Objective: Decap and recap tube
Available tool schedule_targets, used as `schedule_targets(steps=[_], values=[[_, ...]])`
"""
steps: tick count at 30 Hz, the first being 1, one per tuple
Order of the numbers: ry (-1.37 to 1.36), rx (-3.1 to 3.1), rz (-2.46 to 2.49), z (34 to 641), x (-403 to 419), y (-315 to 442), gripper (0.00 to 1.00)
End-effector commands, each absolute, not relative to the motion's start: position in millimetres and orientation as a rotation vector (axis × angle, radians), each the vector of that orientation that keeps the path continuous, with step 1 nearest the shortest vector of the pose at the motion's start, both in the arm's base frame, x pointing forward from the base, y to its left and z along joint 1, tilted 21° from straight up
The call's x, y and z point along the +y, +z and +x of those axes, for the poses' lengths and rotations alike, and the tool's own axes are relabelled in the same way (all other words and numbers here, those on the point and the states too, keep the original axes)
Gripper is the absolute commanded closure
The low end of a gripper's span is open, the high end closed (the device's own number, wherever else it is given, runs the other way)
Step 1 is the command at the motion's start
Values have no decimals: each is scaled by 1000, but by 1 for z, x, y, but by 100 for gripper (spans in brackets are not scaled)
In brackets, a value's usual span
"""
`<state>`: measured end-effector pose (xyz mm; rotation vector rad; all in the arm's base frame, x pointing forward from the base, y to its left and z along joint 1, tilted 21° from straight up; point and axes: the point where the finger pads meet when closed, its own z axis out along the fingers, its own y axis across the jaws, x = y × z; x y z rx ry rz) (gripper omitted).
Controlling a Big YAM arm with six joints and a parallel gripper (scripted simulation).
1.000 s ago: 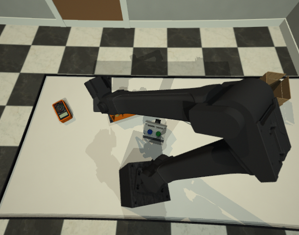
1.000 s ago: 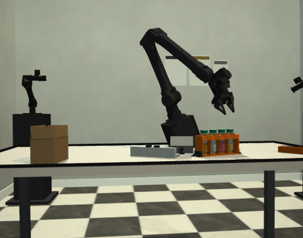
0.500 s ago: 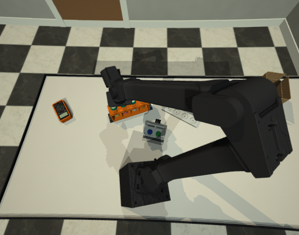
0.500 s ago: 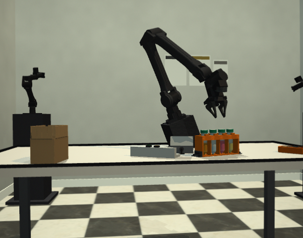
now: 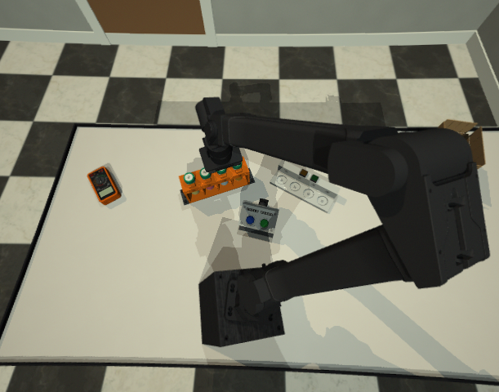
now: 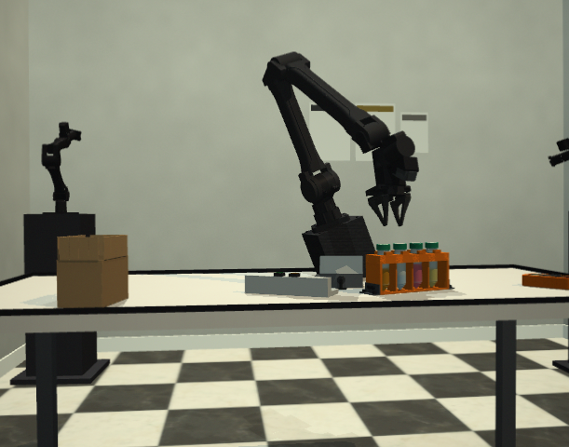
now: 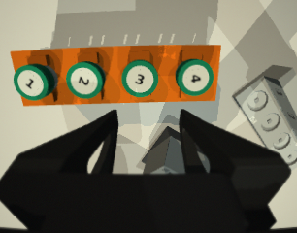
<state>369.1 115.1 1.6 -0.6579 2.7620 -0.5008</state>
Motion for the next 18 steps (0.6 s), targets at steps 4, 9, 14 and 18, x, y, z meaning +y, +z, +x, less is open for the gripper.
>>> schedule_targets(steps=[4, 9, 14, 18], values=[[-550, 2803, -820, 392, 93, 17, 51], [-571, 2846, -889, 393, 78, 20, 51], [-573, 2838, -903, 399, 53, 39, 51], [-583, 2870, -958, 399, 29, 46, 51]])
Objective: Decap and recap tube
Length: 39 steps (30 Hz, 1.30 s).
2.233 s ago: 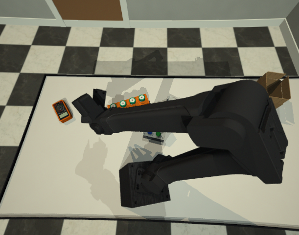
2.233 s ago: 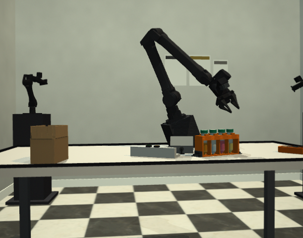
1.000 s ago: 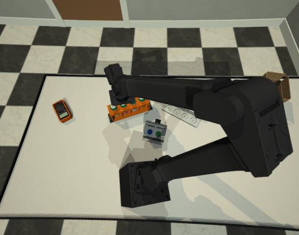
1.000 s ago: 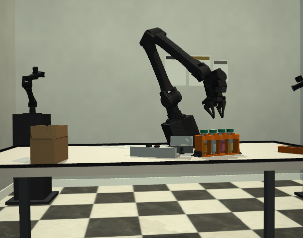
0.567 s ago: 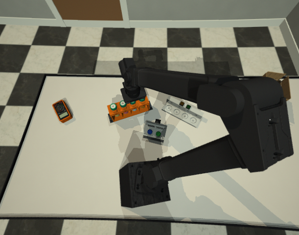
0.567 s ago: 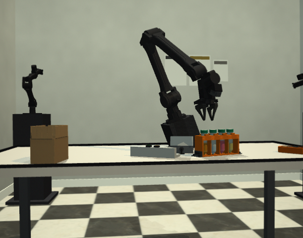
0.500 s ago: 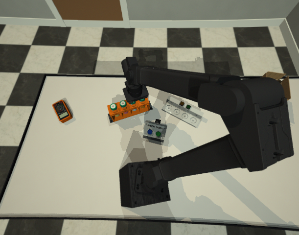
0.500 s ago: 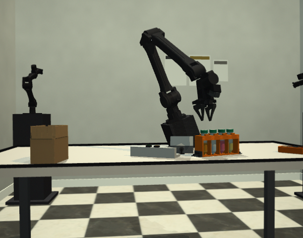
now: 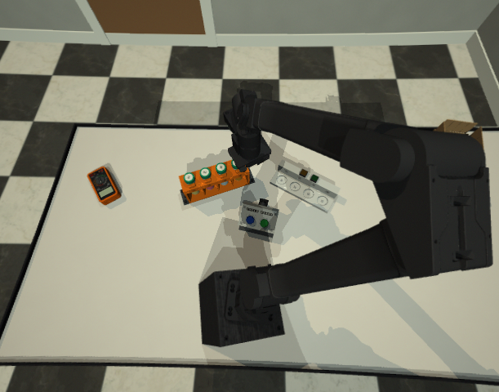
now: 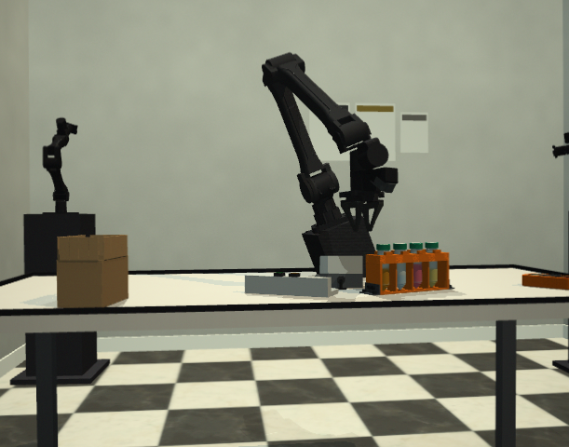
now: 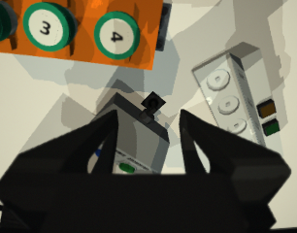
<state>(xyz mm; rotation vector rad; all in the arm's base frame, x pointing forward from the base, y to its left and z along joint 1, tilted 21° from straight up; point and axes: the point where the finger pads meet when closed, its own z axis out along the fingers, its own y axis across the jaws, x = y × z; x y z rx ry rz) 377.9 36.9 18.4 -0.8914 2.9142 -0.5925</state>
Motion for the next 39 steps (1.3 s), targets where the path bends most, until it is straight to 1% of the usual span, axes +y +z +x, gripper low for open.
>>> schedule_targets(steps=[1, 3, 7, 9, 17, 18, 19, 20, 22, 26, 30, 35, 39], values=[[-585, 2880, -974, 399, 21, 48, 51], [-587, 2900, -1008, 398, 9, 51, 51], [-585, 2900, -1066, 396, 20, 44, 51], [-584, 2924, -1084, 382, 17, 35, 51], [-590, 2920, -1034, 389, 12, 38, 51], [-585, 2928, -1085, 380, 16, 34, 51], [-590, 2920, -1034, 388, 12, 38, 51], [-586, 2977, -935, 376, 23, 25, 51], [-586, 2977, -935, 376, 23, 25, 51], [-572, 3002, -423, 385, 58, 21, 51], [-560, 2996, -278, 387, 67, 20, 51], [-533, 2973, 64, 383, 91, 11, 51], [-531, 2968, 96, 382, 91, 11, 51]])
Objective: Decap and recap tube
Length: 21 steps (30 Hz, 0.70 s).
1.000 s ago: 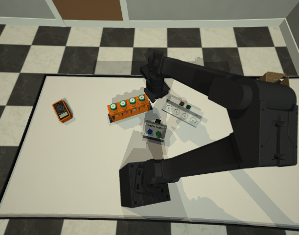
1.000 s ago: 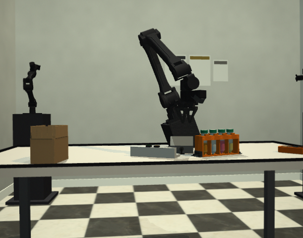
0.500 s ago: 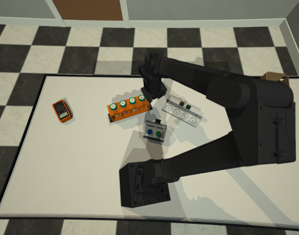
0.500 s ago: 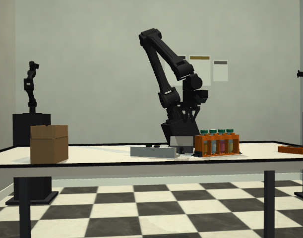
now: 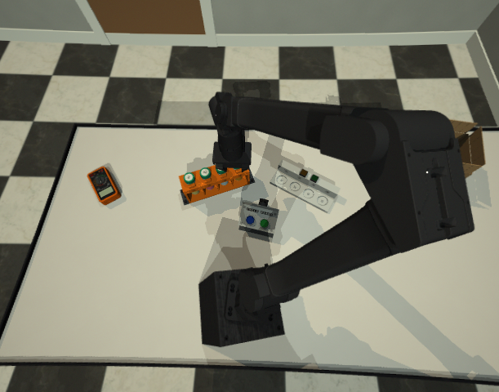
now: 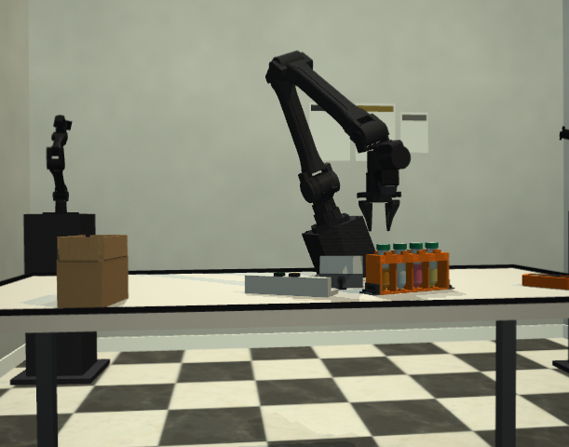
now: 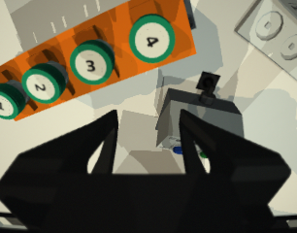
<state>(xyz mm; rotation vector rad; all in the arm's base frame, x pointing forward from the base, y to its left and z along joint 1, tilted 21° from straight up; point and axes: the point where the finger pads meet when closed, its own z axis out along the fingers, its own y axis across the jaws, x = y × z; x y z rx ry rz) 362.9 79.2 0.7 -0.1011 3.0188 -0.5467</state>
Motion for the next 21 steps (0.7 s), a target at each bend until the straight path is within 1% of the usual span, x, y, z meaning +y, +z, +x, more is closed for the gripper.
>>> schedule_targets(steps=[1, 6, 7, 12, 14, 15, 17, 21], values=[[-520, 2948, 219, 381, 99, 7, 51], [-482, 2863, 577, 377, 123, -2, 51], [-482, 2863, 577, 377, 123, -2, 51], [-442, 2752, 892, 372, 147, -12, 51], [-438, 2739, 919, 372, 147, -12, 51], [-423, 2689, 1029, 371, 155, -15, 51], [-423, 2689, 1029, 371, 155, -15, 51], [-376, 2528, 1326, 366, 179, -25, 51]])
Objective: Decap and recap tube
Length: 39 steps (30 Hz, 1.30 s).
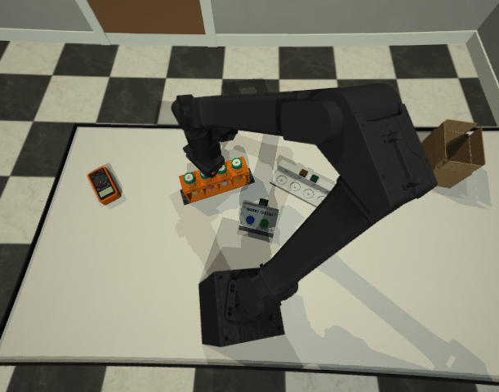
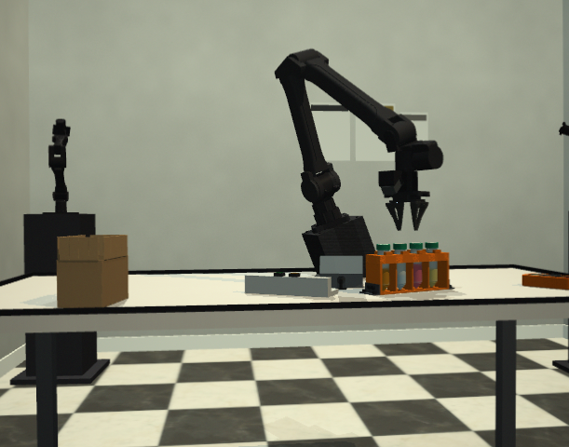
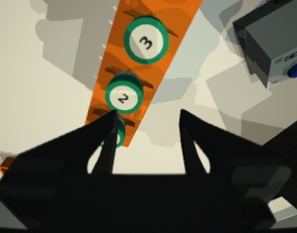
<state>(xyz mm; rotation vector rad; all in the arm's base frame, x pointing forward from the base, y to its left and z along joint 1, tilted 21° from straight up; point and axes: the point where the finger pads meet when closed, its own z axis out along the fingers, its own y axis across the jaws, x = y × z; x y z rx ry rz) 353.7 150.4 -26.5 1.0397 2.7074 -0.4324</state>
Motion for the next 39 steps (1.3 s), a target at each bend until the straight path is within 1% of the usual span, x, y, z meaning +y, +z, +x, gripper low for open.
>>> schedule_targets(steps=[1, 2, 8, 13, 14, 16, 18, 24, 26, 30, 31, 34, 39], values=[[-373, 2516, 1343, 366, 179, -25, 51], [-358, 2464, 1425, 365, 187, -28, 51], [-353, 2460, 1440, 356, 231, -45, 51], [-360, 2439, 1477, 363, 220, -45, 51], [-371, 2442, 1476, 350, 210, -41, 51], [-343, 2436, 1479, 358, 216, -36, 51], [-335, 2455, 1441, 352, 227, -36, 51], [-333, 2445, 1460, 357, 223, -35, 51], [-397, 2463, 1448, 349, 206, -61, 51], [-398, 2462, 1447, 349, 203, -67, 51], [-337, 2463, 1428, 362, 223, -61, 51], [-398, 2463, 1447, 350, 199, -78, 51], [-371, 2465, 1435, 357, 205, -86, 51]])
